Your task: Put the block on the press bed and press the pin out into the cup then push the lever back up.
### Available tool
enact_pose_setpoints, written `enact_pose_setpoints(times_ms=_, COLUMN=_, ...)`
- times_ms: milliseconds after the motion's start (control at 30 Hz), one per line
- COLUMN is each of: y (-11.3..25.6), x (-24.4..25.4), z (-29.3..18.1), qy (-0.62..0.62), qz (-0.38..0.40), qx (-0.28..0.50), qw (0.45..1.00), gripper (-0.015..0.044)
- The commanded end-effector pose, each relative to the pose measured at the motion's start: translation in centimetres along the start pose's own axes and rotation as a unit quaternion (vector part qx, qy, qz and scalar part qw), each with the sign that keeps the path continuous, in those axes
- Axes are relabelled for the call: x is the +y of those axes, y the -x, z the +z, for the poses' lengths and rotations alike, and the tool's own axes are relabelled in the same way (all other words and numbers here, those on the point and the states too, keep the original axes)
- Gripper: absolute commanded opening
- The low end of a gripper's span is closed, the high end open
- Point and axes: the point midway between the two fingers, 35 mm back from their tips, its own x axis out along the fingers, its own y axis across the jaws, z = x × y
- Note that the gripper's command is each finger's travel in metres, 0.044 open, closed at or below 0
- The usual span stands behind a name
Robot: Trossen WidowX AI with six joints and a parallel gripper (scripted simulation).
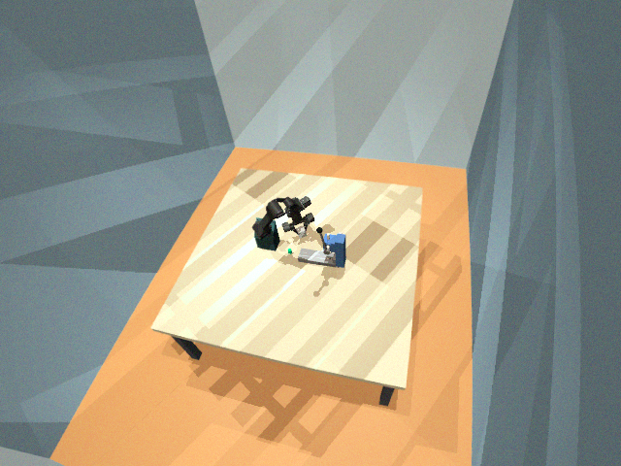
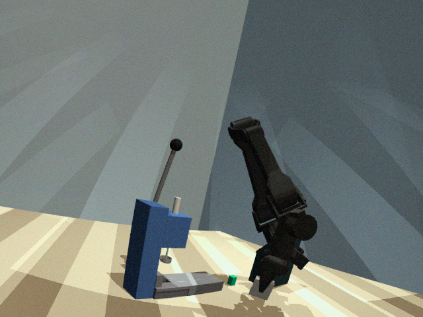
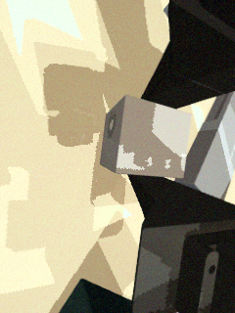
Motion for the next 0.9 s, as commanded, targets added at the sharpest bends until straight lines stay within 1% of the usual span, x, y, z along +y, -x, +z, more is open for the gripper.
enact_pose_setpoints(times_ms=0, y=-0.1, x=0.06, z=0.1, qy=-0.068, qz=-0.007, qx=0.01, qw=0.998, gripper=0.0)
enact_pose_setpoints(times_ms=200, y=-0.13, x=0.08, z=0.14, qy=-0.167, qz=-0.019, qx=0.019, qw=0.986, gripper=0.0)
enact_pose_setpoints(times_ms=433, y=-0.16, x=0.1, z=0.19, qy=-0.28, qz=-0.036, qx=0.026, qw=0.959, gripper=0.0)
enact_pose_setpoints(times_ms=633, y=-0.18, x=0.12, z=0.21, qy=-0.374, qz=-0.051, qx=0.028, qw=0.925, gripper=0.0)
enact_pose_setpoints(times_ms=867, y=-0.18, x=0.15, z=0.24, qy=-0.479, qz=-0.07, qx=0.028, qw=0.875, gripper=0.0)
